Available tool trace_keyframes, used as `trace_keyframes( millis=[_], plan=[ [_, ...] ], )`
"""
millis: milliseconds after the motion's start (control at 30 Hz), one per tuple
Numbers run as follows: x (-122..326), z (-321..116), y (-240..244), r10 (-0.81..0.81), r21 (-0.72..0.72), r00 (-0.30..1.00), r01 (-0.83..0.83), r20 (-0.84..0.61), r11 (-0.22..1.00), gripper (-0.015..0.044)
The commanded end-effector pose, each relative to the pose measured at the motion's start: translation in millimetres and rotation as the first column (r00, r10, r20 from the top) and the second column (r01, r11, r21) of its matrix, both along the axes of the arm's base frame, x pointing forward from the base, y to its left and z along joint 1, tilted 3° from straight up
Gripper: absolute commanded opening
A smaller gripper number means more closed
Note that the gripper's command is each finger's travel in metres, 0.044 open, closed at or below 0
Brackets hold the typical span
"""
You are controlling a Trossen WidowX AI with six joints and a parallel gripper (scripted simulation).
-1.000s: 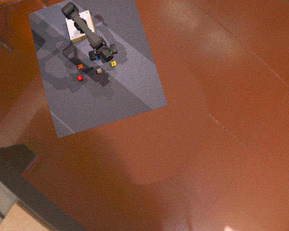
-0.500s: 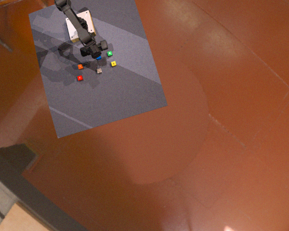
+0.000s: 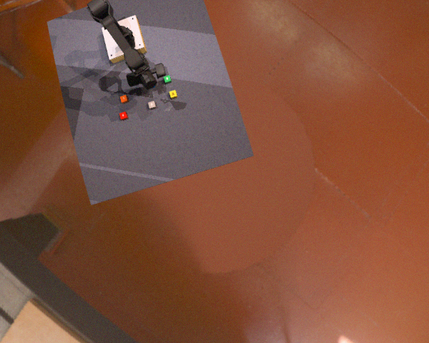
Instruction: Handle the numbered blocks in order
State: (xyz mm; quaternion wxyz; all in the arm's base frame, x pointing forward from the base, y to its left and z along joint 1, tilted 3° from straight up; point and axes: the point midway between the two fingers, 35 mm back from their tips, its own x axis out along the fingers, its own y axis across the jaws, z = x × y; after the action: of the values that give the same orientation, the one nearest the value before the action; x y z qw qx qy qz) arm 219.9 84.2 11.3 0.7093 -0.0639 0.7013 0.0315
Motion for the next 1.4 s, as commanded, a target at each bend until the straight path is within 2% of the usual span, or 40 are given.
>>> trace_keyframes(
  millis=[0, 533, 900, 1367],
  plan=[
    [0, -7, -1, 0.004, -0.004, 1.0, -0.004, 0.003, 1.0, 0.04],
    [0, -30, -3, 0.004, -0.004, 1.0, -0.004, 0.002, 1.0, 0.04],
    [0, -30, -3, 0.004, -0.004, 1.0, -0.004, 0.002, 1.0, 0.012],
    [0, -30, -3, 0.004, -0.004, 1.0, -0.004, 0.002, 1.0, 0.012]
  ],
)
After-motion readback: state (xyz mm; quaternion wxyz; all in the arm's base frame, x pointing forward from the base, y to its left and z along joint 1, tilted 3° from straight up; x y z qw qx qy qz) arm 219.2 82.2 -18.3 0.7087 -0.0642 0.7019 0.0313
